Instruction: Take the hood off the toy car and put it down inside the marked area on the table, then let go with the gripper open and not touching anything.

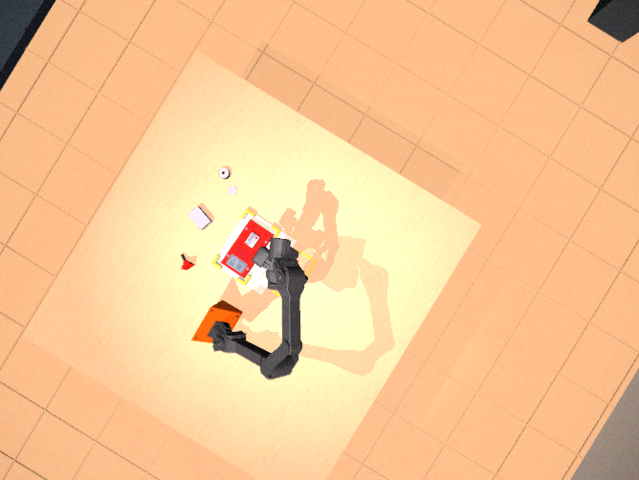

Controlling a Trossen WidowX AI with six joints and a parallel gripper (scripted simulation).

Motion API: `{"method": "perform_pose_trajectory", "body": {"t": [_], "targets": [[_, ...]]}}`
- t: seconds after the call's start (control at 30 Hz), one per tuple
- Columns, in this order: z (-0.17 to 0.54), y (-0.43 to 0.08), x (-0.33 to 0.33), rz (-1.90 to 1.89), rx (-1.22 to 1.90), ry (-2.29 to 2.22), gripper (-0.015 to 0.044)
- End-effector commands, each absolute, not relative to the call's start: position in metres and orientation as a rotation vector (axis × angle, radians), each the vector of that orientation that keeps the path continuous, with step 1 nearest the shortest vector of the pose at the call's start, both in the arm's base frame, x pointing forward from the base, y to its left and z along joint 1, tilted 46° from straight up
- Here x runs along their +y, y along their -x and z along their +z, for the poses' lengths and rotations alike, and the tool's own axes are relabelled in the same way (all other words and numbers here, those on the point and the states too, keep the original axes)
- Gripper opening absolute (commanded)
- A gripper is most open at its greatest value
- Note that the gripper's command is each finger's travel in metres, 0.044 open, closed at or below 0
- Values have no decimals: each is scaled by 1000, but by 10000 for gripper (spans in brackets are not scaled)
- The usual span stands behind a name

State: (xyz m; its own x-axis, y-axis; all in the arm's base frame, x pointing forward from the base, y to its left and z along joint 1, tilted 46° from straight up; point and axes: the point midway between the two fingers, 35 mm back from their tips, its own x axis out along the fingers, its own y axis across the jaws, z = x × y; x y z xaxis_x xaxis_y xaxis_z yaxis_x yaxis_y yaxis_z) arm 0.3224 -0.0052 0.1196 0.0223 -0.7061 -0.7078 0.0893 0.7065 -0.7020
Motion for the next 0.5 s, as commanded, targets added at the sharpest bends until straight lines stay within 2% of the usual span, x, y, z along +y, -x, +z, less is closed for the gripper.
{"method": "perform_pose_trajectory", "body": {"t": [0.0,0.47], "targets": [[128,-317,-13,-664,1428,559,0],[154,-299,-40,-672,1427,566,0]]}}
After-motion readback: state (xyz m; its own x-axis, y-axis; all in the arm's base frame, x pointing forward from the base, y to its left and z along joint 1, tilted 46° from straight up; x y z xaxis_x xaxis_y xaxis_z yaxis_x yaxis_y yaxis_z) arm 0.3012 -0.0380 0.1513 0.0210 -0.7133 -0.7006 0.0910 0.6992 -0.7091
